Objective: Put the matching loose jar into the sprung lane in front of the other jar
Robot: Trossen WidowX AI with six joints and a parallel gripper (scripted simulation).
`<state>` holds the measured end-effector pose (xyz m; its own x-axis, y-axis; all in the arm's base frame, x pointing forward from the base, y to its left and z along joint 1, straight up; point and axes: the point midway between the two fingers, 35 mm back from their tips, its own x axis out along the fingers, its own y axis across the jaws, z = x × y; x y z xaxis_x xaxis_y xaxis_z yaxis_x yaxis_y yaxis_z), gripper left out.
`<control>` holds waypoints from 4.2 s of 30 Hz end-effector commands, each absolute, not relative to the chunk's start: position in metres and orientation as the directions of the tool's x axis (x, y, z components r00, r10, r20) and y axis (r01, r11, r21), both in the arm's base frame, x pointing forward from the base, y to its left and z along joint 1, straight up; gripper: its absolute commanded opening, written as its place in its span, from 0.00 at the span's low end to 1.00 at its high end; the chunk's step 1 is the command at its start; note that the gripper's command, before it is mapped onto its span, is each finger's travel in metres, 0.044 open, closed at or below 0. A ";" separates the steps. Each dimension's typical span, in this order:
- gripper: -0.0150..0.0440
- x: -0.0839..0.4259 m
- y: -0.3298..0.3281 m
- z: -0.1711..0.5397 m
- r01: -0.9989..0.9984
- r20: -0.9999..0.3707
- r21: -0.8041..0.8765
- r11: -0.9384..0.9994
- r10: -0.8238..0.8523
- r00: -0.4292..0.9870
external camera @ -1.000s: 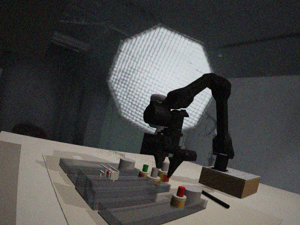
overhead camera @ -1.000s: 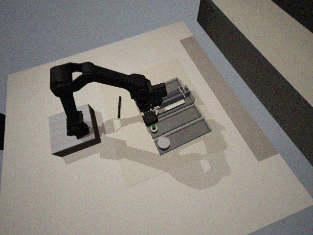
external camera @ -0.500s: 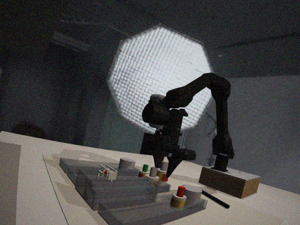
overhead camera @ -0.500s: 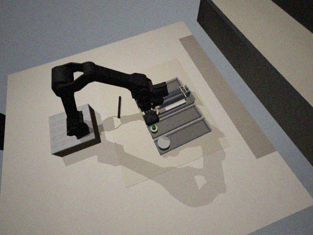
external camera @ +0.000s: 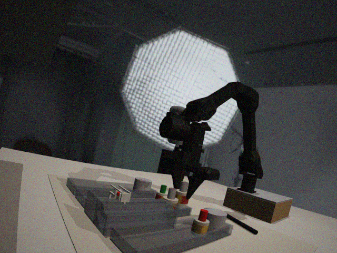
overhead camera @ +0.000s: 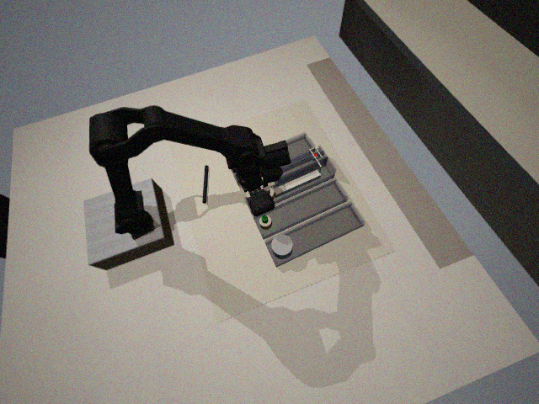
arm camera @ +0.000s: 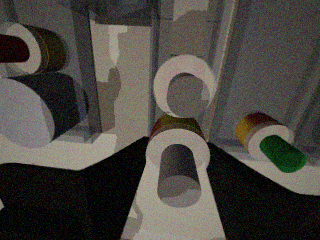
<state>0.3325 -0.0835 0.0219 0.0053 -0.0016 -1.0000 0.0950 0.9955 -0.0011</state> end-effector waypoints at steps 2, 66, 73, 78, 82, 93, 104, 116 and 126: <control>0.25 0.340 -0.085 0.025 0.097 -0.999 -0.004 0.995 -0.007 0.034; 0.25 0.344 -0.086 0.020 0.097 -0.999 -0.004 0.995 -0.007 0.034; 0.25 0.344 -0.086 0.018 0.097 -0.999 -0.004 0.995 -0.007 0.034; 0.25 0.344 -0.086 0.017 0.097 -0.999 -0.004 0.995 -0.007 0.034; 0.25 0.344 -0.086 0.016 0.097 -0.999 -0.004 0.995 -0.007 0.034; 0.25 0.344 -0.086 0.013 0.097 -0.999 -0.004 0.995 -0.007 0.034; 0.25 0.343 -0.086 0.009 0.097 -0.999 -0.004 0.995 -0.007 0.034; 0.25 0.343 -0.086 0.006 0.097 -0.999 -0.004 0.995 -0.007 0.034; 0.25 0.342 -0.086 0.003 0.097 -0.999 -0.004 0.995 -0.007 0.034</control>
<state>0.3383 -0.0849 0.0036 0.0172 -0.0047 -0.9998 0.0950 0.9955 -0.0031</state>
